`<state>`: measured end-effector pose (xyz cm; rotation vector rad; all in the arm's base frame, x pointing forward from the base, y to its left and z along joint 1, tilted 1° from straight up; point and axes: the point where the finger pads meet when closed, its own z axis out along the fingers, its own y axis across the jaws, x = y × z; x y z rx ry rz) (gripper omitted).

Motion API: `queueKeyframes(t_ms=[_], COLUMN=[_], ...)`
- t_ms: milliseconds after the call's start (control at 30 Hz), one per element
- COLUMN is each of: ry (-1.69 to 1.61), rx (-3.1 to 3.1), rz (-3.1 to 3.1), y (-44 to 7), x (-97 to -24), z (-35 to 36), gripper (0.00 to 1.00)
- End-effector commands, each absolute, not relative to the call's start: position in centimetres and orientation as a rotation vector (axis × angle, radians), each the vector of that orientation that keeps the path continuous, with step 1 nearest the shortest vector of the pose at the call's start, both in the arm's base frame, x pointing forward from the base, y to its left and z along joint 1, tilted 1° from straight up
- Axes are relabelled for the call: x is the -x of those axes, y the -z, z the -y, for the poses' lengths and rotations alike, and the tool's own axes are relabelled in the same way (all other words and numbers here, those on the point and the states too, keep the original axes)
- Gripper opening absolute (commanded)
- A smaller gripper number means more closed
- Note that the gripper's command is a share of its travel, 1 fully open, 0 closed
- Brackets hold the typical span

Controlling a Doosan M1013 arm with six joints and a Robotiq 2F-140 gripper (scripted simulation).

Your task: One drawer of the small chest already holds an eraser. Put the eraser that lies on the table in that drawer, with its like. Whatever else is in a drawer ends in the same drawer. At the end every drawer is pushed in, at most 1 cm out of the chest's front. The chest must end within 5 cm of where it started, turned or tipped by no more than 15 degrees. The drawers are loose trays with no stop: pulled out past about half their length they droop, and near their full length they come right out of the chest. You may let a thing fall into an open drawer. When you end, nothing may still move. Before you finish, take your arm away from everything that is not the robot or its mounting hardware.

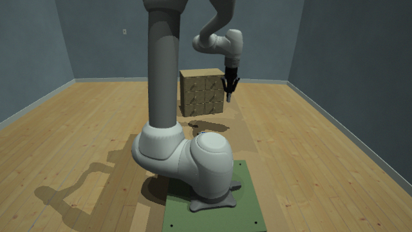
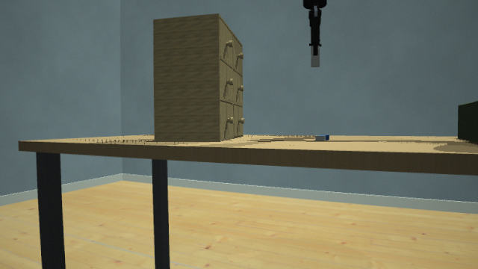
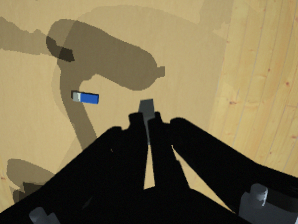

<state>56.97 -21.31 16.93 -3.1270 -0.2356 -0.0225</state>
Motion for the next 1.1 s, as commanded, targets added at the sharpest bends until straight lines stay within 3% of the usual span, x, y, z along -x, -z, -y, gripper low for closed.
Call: queueKeyframes(t_ms=[0,367,467,667,1067], ry=[0.013,0.013,0.013,0.013,0.019], rx=[3.127,3.127,3.127,3.127,3.126], rz=[0.235,0.235,0.236,0.236,0.236], y=[-16.9,-16.9,-17.0,-17.0,-17.0], x=[-57.0,-57.0,-57.1,-56.6,-56.0], z=[21.3,21.1,14.7,8.3,5.1], gripper=[0.00,0.00,0.00,0.00,0.00])
